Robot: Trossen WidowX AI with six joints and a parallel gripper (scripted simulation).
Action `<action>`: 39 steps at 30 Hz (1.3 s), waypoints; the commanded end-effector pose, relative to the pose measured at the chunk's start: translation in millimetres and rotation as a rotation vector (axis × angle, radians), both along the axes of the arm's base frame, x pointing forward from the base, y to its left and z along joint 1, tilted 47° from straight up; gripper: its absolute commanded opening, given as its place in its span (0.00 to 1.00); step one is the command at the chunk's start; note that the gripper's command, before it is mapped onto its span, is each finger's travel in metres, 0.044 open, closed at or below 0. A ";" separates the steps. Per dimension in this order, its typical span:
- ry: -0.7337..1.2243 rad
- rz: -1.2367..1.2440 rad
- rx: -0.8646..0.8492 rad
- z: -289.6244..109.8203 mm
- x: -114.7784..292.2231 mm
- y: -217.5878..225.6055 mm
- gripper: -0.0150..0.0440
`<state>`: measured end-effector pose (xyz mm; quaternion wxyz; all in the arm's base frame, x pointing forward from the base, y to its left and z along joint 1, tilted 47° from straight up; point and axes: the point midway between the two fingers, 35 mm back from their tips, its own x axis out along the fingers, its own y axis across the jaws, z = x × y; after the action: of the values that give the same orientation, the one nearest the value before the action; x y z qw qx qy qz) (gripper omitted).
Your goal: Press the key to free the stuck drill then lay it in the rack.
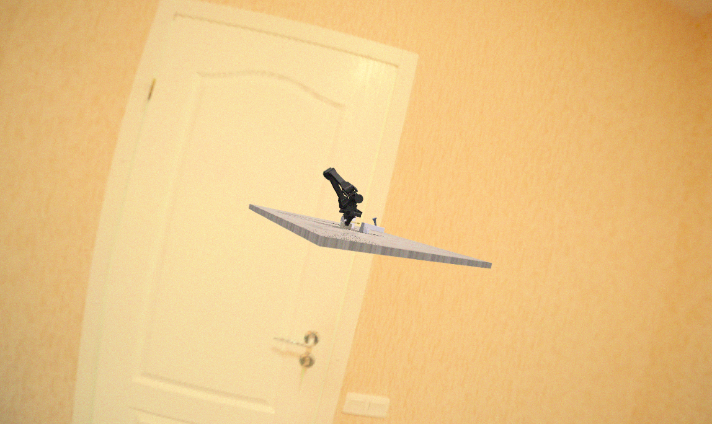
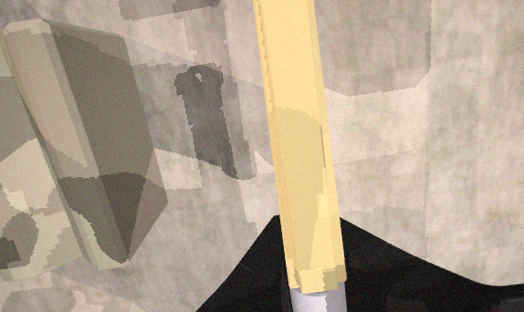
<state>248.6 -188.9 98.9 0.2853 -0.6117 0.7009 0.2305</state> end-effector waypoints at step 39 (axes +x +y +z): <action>-0.007 0.000 0.004 13.9 -0.9 20.7 0.25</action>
<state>246.7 -170.0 110.7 0.2888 -0.6108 0.6995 0.2331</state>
